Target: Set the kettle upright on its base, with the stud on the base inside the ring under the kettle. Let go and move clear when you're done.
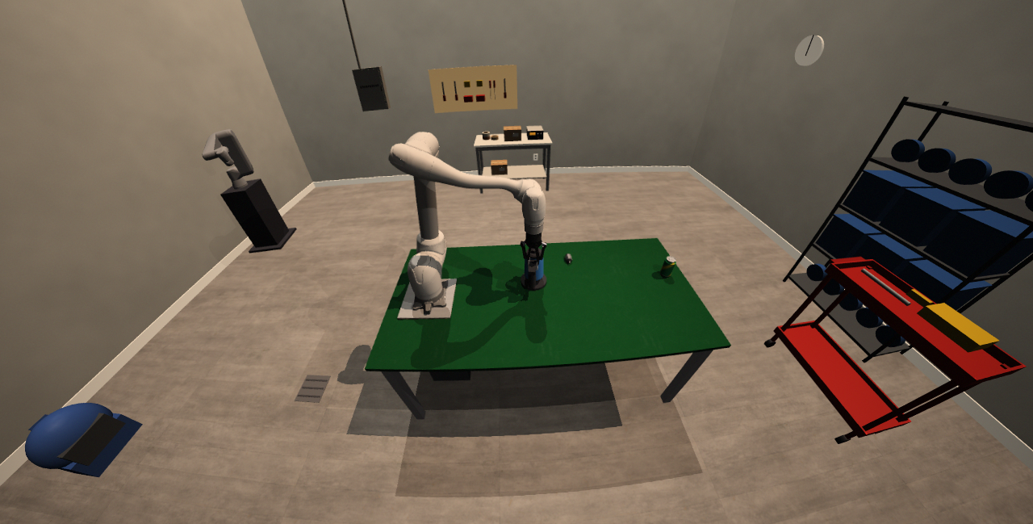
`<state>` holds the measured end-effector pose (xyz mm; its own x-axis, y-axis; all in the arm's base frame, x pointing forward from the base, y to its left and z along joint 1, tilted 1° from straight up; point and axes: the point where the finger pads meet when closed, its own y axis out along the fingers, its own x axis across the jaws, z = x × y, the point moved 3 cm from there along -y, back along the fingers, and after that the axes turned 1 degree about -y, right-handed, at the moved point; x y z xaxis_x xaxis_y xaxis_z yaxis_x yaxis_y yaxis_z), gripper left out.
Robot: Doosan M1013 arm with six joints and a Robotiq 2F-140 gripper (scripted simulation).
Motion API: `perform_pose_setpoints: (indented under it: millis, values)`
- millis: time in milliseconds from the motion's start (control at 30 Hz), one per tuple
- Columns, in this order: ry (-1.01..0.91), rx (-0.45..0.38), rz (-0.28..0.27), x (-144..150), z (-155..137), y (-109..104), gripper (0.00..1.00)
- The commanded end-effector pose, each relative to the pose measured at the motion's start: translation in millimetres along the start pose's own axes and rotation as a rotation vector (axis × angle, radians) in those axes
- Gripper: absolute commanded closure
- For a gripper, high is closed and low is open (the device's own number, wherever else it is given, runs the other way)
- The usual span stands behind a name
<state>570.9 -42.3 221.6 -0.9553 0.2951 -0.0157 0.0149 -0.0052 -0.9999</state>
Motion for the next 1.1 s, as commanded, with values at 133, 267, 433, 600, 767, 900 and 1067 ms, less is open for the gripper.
perform_pose_setpoints:
  millis: [133,267,433,600,767,900,1067]
  values:
    - [0.0,-0.001,0.001,0,0,-1,0.9]
    - [0.0,-0.001,0.001,0,0,-1,0.9]
    - [0.0,-0.001,0.001,0,0,-1,0.9]
    - [0.0,-0.001,0.001,0,0,2,0.9]
    - [0.0,-0.001,0.001,0,0,11,0.9]
    - [0.0,-0.001,0.001,0,0,14,0.9]
    - [0.0,-0.001,0.001,0,0,20,0.9]
